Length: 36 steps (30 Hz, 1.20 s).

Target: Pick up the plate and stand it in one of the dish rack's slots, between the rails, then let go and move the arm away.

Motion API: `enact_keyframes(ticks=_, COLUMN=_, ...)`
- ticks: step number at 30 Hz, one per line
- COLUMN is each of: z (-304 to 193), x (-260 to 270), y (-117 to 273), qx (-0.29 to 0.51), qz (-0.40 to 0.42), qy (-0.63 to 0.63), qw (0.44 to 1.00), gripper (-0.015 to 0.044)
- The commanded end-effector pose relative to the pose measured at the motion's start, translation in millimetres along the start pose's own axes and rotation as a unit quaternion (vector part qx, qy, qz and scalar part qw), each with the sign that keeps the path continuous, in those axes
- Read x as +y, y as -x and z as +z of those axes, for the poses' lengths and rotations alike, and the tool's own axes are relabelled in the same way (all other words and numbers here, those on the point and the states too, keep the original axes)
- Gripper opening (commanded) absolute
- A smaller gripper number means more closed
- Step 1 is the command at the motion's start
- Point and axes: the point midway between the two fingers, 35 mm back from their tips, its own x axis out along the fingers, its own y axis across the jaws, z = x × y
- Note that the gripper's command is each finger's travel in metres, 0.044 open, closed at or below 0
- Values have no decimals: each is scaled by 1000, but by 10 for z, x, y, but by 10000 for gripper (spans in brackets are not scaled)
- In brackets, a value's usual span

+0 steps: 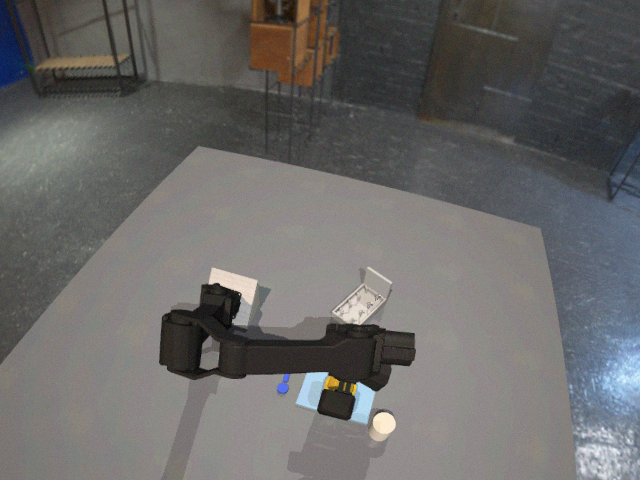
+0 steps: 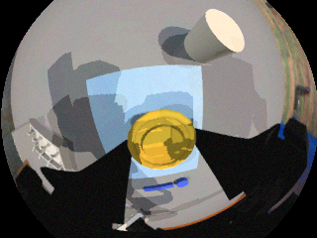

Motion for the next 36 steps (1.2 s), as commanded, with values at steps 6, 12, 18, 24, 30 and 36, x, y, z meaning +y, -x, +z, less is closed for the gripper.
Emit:
enact_keyframes(ticks=6, z=116, x=24, y=534, qx=-42, qz=14, qy=10, qw=999, gripper=0)
enact_keyframes(ticks=12, z=133, x=26, y=880, qx=-63, qz=17, qy=30, qw=997, gripper=0)
enact_keyframes(ticks=18, z=138, x=27, y=1150, qx=-76, qz=20, qy=42, qw=996, gripper=0)
enact_keyframes(ticks=24, z=134, x=27, y=1383, qx=-84, qz=24, qy=50, qw=995, gripper=0)
enact_keyframes(ticks=30, z=128, x=14, y=1570, qx=-90, qz=26, qy=57, qw=994, gripper=0)
enact_keyframes(ticks=36, z=96, x=209, y=1596, qx=-83, qz=36, qy=19, qw=996, gripper=0)
